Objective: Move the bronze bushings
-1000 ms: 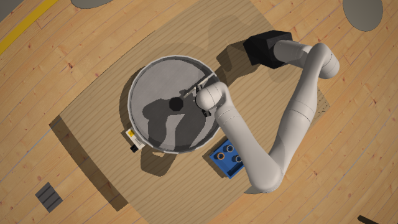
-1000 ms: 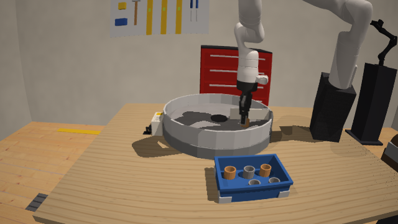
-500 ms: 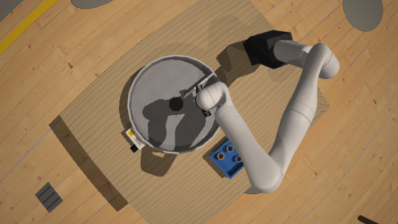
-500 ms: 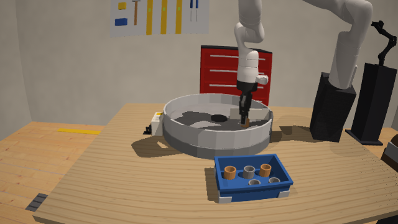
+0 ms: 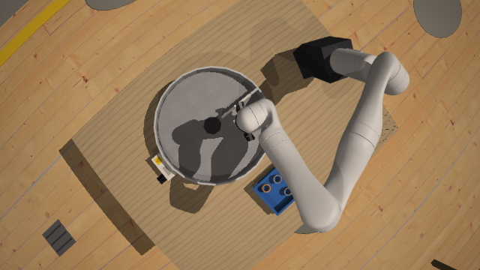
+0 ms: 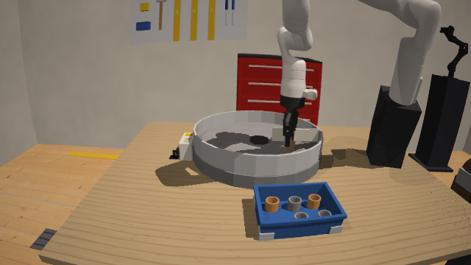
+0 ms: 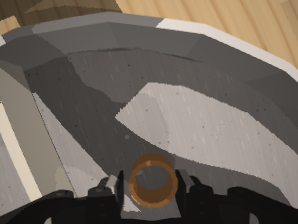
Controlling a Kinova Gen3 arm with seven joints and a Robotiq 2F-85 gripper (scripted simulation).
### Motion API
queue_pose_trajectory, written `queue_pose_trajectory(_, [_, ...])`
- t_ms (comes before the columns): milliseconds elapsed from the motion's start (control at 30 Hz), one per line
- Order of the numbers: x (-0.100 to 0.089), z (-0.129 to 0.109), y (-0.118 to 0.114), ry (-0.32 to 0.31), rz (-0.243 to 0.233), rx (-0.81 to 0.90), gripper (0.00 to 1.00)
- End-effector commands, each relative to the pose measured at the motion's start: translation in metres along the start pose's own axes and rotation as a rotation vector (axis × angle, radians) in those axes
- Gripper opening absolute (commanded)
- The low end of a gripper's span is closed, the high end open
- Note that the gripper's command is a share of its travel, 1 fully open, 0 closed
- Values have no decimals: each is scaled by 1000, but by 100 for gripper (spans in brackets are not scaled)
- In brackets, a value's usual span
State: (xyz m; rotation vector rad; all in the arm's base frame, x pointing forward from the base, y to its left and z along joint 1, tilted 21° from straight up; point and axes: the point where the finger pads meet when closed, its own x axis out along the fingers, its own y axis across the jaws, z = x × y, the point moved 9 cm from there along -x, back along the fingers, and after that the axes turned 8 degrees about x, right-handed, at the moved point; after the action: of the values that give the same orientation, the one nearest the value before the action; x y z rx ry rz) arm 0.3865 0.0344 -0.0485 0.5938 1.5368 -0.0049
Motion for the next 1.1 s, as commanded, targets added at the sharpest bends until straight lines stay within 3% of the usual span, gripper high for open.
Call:
queue_pose_trajectory(0, [-1, 0, 0, -1, 0, 0, 40])
queue_pose_trajectory(733, [-2, 0, 0, -1, 0, 0, 40])
queue_pose_trajectory(1067, [-28, 0, 0, -1, 0, 0, 40])
